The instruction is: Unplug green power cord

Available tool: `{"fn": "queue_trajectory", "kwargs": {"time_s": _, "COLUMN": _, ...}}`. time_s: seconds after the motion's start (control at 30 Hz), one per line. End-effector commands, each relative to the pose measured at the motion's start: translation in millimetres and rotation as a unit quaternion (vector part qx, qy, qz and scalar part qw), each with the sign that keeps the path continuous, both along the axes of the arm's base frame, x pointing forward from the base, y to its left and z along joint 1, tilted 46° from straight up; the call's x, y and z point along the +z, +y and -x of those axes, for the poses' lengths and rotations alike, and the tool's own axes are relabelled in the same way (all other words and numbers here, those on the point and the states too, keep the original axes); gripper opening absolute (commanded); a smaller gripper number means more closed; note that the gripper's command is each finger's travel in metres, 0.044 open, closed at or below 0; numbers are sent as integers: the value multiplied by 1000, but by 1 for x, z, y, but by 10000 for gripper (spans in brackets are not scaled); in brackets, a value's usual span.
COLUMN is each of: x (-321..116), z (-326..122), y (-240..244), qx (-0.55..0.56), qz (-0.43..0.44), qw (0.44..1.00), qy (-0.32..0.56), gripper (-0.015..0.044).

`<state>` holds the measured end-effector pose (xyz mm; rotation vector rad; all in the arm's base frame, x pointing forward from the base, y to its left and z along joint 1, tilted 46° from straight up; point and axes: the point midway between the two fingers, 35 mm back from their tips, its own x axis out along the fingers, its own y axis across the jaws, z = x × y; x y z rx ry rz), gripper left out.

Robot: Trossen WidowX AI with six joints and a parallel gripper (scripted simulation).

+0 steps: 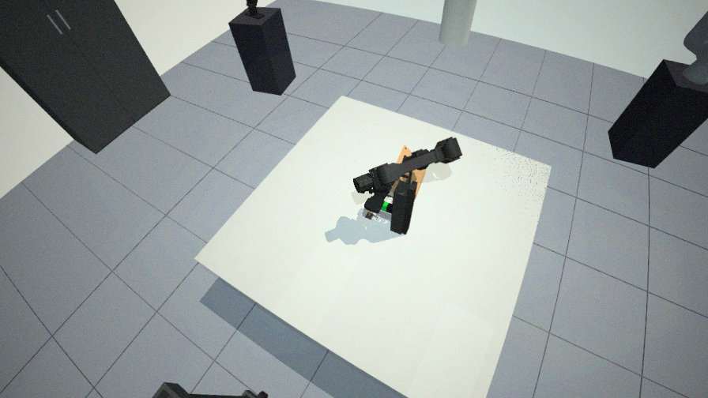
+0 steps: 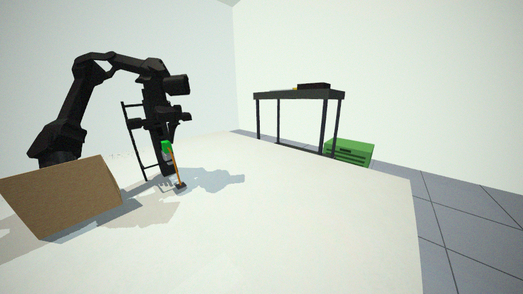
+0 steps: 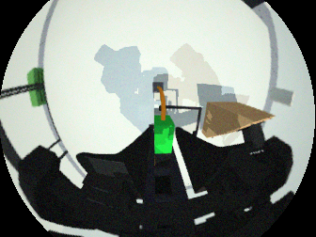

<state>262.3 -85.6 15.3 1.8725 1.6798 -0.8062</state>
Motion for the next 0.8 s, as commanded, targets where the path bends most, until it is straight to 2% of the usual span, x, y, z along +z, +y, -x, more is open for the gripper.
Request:
{"fn": "queue_trajectory", "kwargs": {"time_s": 0.0, "x": 0, "z": 0, "y": 0, "qx": 0, "qz": 0, "qw": 1000, "qy": 0, "gripper": 134}}
{"fn": "queue_trajectory", "kwargs": {"time_s": 0.13, "x": 0, "z": 0, "y": 0, "qx": 0, "qz": 0, "qw": 1000, "qy": 0, "gripper": 29}}
{"fn": "queue_trajectory", "kwargs": {"time_s": 0.27, "x": 0, "z": 0, "y": 0, "qx": 0, "qz": 0, "qw": 1000, "qy": 0, "gripper": 2}}
{"fn": "queue_trajectory", "kwargs": {"time_s": 0.77, "x": -10, "z": 0, "y": -11, "qx": -1, "qz": 1, "qw": 1000, "qy": 0, "gripper": 0}}
